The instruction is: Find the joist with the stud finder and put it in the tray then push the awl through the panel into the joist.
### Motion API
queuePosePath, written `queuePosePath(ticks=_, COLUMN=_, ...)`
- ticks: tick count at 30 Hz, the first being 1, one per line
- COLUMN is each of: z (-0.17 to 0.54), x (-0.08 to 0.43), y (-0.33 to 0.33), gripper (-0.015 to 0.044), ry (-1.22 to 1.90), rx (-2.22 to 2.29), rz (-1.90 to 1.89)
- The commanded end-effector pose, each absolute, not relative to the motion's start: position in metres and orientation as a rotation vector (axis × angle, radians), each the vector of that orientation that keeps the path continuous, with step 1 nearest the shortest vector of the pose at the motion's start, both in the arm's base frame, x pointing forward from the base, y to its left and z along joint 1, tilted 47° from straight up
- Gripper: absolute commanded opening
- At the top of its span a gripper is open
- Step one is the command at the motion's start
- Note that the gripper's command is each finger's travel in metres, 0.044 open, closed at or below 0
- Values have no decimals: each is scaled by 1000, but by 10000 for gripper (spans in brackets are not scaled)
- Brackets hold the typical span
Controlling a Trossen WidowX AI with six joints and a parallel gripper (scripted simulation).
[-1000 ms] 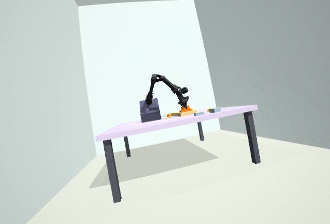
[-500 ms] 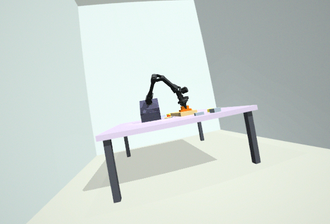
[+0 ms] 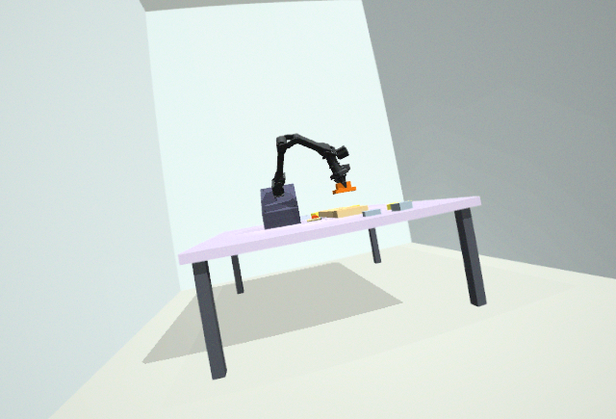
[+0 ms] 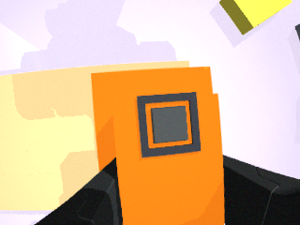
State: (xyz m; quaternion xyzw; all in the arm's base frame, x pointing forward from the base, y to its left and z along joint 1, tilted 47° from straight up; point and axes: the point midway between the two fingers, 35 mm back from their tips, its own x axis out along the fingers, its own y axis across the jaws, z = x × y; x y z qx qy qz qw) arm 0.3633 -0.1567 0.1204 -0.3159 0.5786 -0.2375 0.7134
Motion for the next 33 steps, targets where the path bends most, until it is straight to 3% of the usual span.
queuePosePath(ticks=1, z=126, x=364, y=-152, gripper=0, ry=1277, rx=-699, rz=-529)
queuePosePath(ticks=18, z=32, x=397, y=-36, gripper=0, ry=1350, rx=-853, rz=-132)
queuePosePath(ticks=33, z=-61, x=372, y=75, gripper=0, ry=1422, rx=-1018, rz=231)
